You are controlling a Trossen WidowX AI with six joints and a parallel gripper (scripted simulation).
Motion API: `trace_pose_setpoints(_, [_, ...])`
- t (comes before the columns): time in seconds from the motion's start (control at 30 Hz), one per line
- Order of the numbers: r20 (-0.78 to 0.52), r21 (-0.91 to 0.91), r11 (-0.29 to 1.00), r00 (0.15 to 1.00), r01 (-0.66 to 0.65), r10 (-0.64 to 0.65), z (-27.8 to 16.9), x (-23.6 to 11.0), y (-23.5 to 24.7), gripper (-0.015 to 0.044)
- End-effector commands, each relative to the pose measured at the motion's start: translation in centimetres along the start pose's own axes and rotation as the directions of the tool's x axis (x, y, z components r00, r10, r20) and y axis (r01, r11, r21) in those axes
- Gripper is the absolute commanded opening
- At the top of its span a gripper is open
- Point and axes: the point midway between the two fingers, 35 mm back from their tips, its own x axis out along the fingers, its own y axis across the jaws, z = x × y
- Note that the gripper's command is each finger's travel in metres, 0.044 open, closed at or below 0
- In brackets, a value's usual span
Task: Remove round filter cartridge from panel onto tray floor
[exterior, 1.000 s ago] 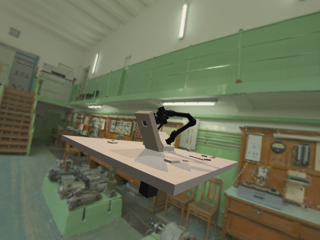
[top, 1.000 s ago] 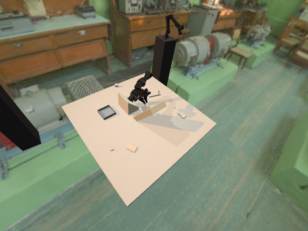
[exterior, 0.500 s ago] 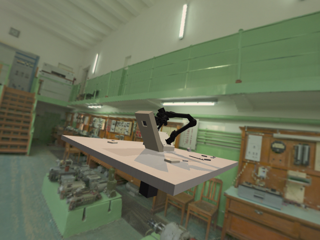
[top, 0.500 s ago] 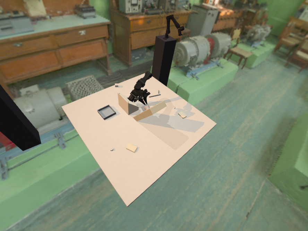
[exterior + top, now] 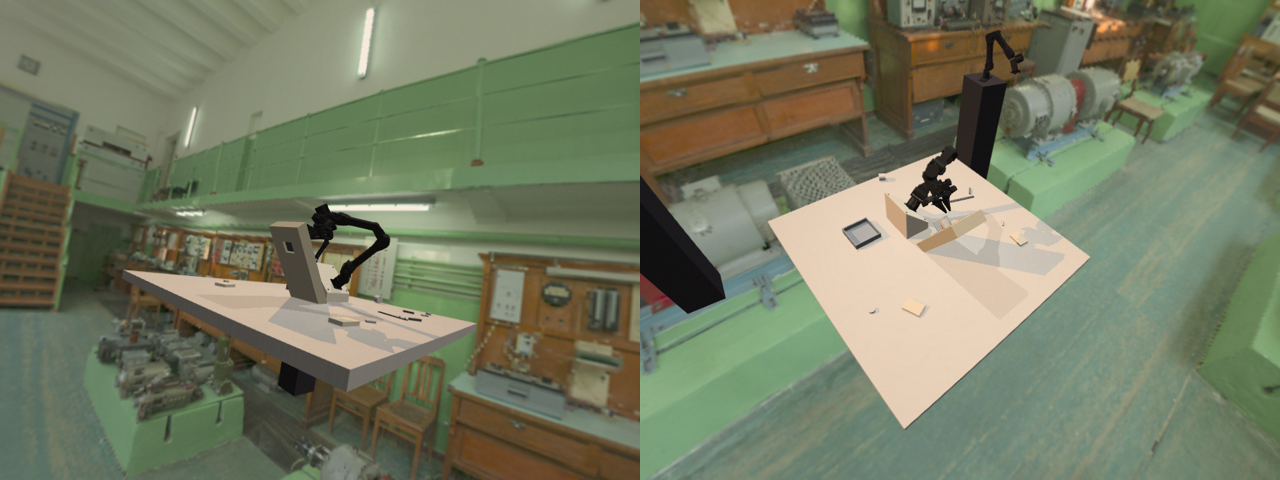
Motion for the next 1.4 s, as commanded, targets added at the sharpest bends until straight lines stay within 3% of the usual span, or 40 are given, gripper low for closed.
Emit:
trace_pose_setpoints(0.0, [-0.004,0.015,1.000,1.000,-0.004,0.005,1.2,-0.1,-0.1,0.0104])
trace_pose_setpoints(0.43, [0.000,-0.002,1.000,1.000,0.001,-0.001,6.9,-4.6,-0.5,0.0440])
trace_pose_setpoints(0.5, [-0.031,0.006,1.000,1.000,0.004,-0.004,6.0,-4.1,-0.6,0.0387])
trace_pose_setpoints(0.6, [-0.179,0.036,0.999,0.984,0.010,-0.003,1.8,-2.3,-0.5,0.0309])
trace_pose_setpoints(0.77, [-0.416,0.067,0.998,0.909,-0.003,0.031,-5.0,-0.6,0.5,0.0305])
trace_pose_setpoints(1.37, [-0.426,0.067,0.998,0.904,-0.002,0.030,-6.1,1.3,0.5,0.0305])
